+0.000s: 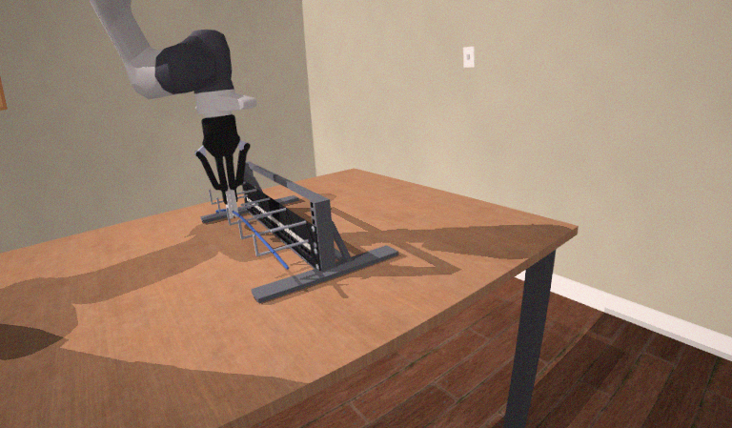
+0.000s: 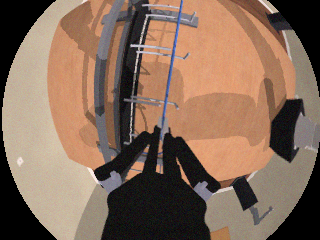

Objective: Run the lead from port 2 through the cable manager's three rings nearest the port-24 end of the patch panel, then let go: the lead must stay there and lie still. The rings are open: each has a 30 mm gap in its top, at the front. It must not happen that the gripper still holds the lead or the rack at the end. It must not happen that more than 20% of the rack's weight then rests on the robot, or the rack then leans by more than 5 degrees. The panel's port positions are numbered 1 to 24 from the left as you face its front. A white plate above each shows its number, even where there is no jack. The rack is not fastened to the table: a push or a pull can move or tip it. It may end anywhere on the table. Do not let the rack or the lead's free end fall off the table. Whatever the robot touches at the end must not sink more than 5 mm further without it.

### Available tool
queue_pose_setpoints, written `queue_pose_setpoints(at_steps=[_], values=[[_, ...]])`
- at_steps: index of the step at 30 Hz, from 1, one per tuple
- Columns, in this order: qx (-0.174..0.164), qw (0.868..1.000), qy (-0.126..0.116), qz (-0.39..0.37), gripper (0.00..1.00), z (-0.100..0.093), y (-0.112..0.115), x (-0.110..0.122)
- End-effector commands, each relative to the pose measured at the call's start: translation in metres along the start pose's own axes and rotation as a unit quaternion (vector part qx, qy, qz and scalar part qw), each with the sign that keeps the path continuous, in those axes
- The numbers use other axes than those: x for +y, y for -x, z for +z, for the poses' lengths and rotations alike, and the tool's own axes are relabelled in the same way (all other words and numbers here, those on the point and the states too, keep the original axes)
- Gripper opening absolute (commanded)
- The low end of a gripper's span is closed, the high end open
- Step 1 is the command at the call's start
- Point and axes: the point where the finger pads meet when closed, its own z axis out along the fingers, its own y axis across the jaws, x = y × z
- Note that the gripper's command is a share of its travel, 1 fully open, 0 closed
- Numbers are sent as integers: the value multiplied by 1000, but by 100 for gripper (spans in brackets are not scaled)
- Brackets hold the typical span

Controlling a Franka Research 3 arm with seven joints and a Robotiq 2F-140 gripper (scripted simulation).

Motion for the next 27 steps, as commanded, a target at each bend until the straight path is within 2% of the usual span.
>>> queue_pose_setpoints(at_steps=[1, 27], values=[[-1, 1000, 1, -1, 0, 0, 1, -3], [-1, 1000, 1, -1, 0, 0, 1, -34]])
